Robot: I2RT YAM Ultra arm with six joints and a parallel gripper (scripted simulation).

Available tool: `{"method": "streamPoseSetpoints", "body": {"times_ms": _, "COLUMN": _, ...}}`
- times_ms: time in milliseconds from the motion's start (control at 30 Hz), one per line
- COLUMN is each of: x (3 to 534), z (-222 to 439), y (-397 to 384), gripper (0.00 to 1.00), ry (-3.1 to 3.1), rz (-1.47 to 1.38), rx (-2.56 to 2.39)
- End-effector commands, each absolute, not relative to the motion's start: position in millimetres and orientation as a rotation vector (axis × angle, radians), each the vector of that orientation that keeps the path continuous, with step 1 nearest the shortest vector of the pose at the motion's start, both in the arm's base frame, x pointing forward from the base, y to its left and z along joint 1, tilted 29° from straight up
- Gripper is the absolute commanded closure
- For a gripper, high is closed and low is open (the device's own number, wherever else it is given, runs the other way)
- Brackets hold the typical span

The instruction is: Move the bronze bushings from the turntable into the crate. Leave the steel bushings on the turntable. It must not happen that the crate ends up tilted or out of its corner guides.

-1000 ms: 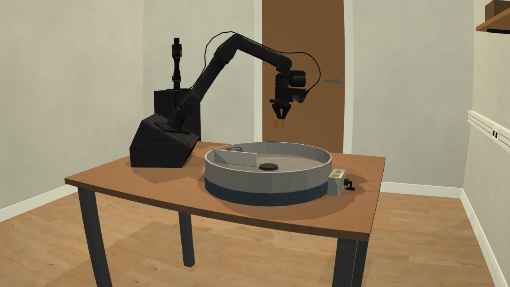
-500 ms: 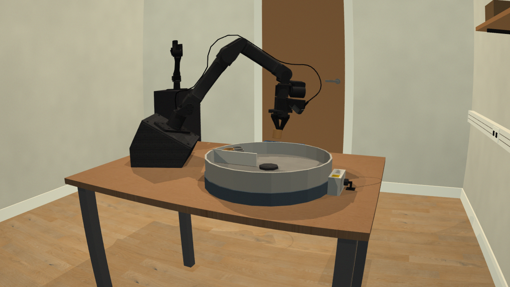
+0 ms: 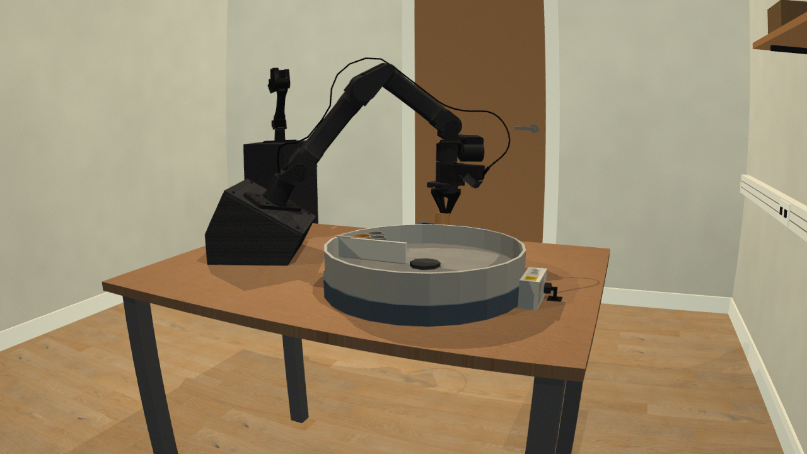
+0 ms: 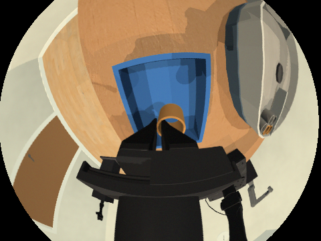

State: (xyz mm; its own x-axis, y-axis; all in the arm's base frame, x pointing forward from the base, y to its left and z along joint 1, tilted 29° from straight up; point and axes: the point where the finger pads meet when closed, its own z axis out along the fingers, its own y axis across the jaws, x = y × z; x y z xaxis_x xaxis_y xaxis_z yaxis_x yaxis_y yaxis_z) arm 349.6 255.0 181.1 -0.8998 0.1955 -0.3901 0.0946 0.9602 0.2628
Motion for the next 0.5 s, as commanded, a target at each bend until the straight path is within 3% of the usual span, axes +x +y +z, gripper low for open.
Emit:
{"method": "streamPoseSetpoints", "body": {"times_ms": 0, "x": 355.0, "z": 209.4, "y": 260.1, "gripper": 1.0, "ry": 2.618, "rz": 0.403, "rx": 0.197}}
{"method": "streamPoseSetpoints", "body": {"times_ms": 467, "x": 354.1, "z": 208.6, "y": 259.3, "gripper": 1.0, "ry": 2.623, "rz": 0.398, "rx": 0.197}}
